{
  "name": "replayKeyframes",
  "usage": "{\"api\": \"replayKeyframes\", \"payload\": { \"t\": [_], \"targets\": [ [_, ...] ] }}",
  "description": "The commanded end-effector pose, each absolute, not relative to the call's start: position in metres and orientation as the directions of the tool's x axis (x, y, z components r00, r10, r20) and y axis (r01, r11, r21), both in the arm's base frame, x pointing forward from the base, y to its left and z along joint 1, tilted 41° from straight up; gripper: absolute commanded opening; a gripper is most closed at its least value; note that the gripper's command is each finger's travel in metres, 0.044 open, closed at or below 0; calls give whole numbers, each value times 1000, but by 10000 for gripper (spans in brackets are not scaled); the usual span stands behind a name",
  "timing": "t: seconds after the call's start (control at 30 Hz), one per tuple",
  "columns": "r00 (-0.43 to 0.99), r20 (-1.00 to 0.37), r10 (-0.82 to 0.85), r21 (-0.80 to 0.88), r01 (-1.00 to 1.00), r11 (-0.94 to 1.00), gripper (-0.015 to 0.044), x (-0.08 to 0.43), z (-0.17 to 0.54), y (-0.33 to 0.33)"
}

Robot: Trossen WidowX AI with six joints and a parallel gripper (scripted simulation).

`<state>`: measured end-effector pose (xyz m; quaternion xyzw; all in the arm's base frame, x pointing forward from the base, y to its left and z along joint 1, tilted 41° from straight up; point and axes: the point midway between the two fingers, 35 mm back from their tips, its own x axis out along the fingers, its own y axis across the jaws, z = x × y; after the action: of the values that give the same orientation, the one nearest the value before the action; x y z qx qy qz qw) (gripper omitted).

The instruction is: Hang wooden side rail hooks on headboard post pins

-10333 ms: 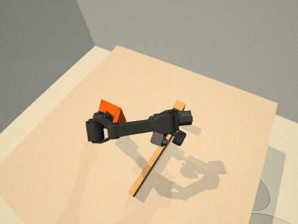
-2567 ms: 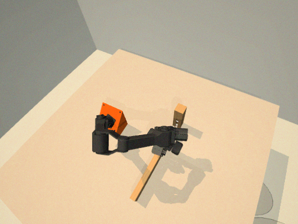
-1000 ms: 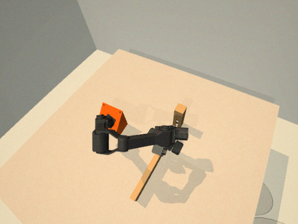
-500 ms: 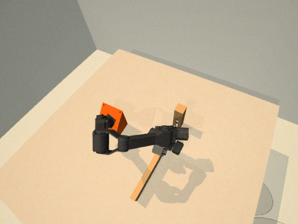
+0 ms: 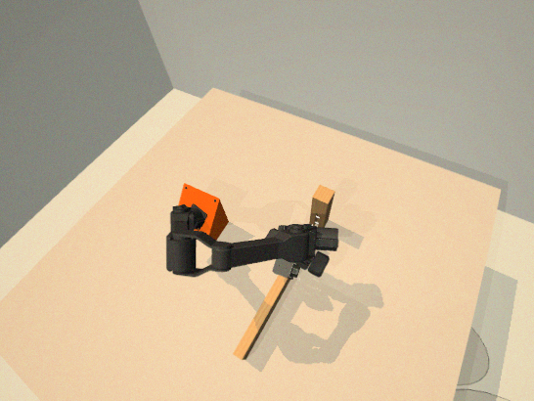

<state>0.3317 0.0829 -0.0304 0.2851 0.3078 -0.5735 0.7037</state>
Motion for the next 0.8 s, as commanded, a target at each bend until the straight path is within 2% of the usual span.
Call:
{"api": "replayKeyframes", "payload": {
  "t": [0.0,0.77],
  "targets": [
    [165,-763,-625,55,980,191,0,332,-29,89],
    [165,-763,-625,55,980,191,0,331,-32,90]
  ]
}}
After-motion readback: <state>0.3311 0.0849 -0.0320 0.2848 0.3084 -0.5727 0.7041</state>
